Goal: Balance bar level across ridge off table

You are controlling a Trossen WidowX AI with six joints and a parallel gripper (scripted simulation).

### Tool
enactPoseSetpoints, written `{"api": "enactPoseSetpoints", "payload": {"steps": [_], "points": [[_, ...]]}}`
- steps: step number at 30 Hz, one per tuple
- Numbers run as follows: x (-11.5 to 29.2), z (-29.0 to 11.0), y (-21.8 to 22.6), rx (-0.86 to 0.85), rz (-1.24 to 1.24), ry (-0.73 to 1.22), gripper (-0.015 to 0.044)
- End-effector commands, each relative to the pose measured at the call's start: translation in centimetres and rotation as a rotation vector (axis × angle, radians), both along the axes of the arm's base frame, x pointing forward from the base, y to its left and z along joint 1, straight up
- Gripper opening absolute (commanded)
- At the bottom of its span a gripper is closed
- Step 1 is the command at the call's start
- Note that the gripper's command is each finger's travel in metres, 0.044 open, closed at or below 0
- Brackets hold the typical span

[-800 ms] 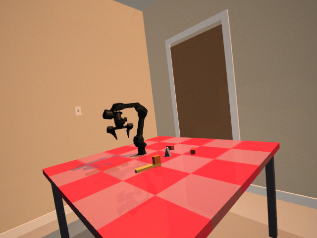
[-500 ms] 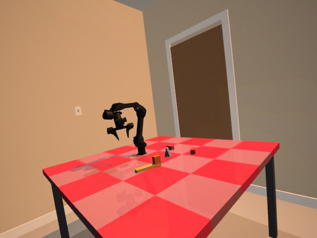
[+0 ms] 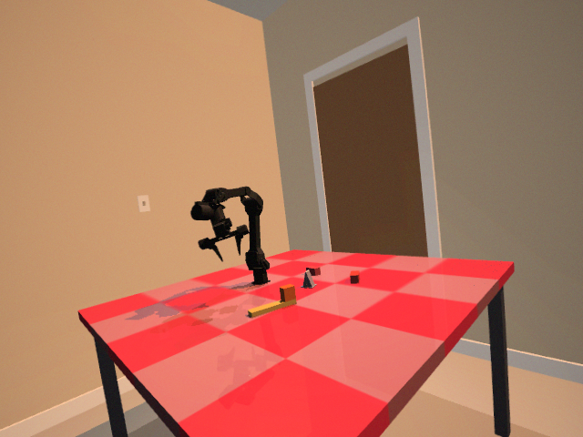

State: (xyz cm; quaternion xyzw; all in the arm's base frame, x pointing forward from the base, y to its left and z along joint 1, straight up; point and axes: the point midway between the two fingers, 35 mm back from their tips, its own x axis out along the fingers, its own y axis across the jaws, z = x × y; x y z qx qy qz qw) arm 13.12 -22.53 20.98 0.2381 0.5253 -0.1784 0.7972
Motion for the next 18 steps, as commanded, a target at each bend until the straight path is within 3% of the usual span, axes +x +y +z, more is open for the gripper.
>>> {"api": "enactPoseSetpoints", "payload": {"steps": [1, 18], "points": [[1.0, 0.0, -0.3, 0.03, -0.053, 0.022, 0.0315], [5.7, -0.8, -0.6, 0.176, -0.349, 0.122, 0.0315]]}}
